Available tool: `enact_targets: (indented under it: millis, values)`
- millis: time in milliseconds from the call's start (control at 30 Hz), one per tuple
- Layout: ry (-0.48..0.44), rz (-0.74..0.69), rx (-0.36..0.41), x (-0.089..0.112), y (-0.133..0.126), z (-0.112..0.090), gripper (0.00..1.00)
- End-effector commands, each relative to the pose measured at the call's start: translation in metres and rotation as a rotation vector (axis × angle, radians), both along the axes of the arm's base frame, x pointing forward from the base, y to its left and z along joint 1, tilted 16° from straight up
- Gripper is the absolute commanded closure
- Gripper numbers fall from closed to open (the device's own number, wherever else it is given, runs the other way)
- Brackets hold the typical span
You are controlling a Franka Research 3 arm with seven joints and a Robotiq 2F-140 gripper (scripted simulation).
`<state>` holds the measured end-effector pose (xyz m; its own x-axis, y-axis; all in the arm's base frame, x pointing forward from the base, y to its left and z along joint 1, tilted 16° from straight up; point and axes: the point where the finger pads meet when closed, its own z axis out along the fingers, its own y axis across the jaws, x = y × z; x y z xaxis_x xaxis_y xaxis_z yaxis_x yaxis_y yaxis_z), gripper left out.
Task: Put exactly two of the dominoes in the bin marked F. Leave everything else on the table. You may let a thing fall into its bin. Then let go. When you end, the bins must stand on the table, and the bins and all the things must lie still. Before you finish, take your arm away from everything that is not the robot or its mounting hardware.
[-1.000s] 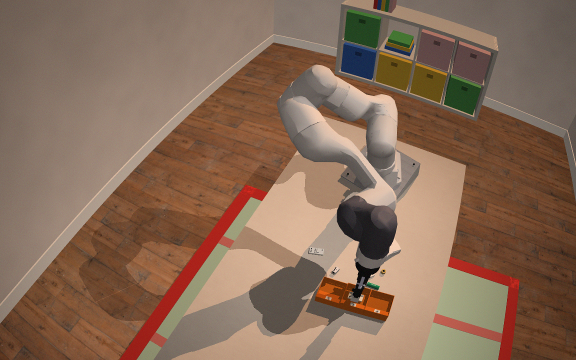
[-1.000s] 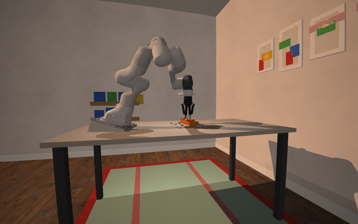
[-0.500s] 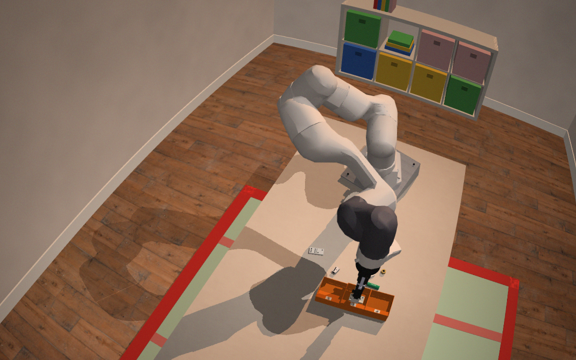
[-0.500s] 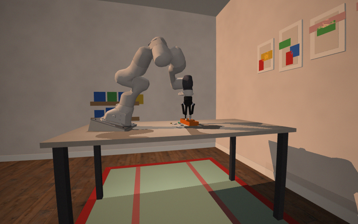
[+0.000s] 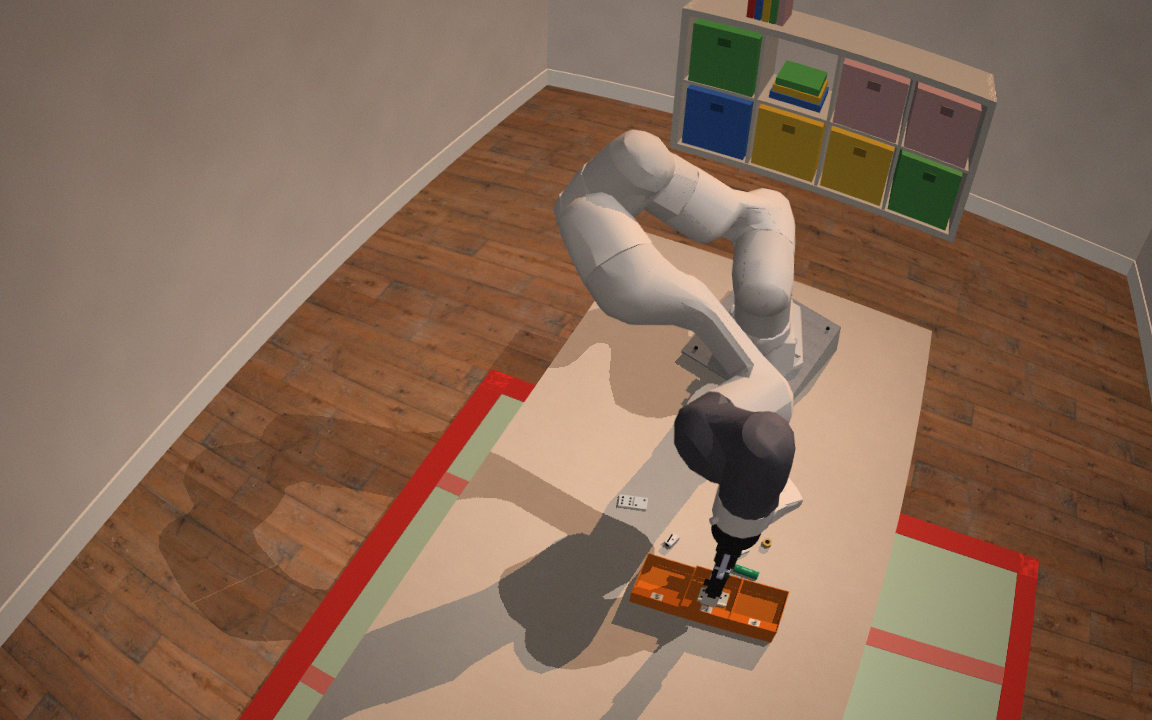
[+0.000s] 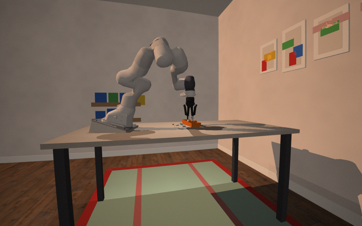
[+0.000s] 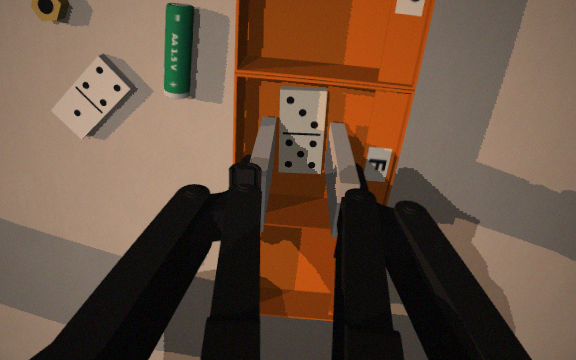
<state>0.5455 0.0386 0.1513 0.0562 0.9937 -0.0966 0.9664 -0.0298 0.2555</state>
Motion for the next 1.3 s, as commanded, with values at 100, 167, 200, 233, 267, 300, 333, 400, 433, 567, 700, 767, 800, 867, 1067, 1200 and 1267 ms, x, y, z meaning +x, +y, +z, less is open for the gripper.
enact_targets:
  millis: [100,167,200,233,267,300,333,400,433,567,700,767,800,867,1067,1200,1267]
  values:
    - [-0.003,-0.004,0.002,-0.001,0.001,0.008,0.81]
    - [-0.003,-0.004,0.002,-0.001,0.001,0.010,0.81]
    - [-0.003,-0.004,0.002,-0.002,0.001,0.012,0.81]
    - [-0.003,-0.004,0.002,-0.002,0.001,0.013,0.81]
    - [-0.003,-0.004,0.002,-0.002,0.001,0.013,0.81]
    - [-0.003,-0.004,0.002,-0.002,0.001,0.013,0.81]
    - [-0.003,-0.004,0.002,-0.002,0.002,0.014,0.81]
    - [-0.003,-0.004,0.002,-0.003,0.002,0.017,0.81]
    - [-0.003,-0.004,0.002,-0.003,0.002,0.018,0.81]
    - [-0.003,-0.004,0.002,-0.005,0.003,0.023,0.81]
    - [-0.003,-0.004,0.002,-0.006,0.003,0.028,0.81]
    - [-0.003,-0.004,0.002,-0.007,0.004,0.034,0.81]
    - [-0.003,-0.004,0.002,-0.009,0.004,0.039,0.81]
    - [-0.003,-0.004,0.002,-0.009,0.004,0.039,0.81]
    - [-0.003,-0.004,0.002,-0.010,0.005,0.043,0.81]
    - [-0.003,-0.004,0.002,-0.010,0.005,0.043,0.81]
    - [-0.003,-0.004,0.002,-0.010,0.005,0.043,0.81]
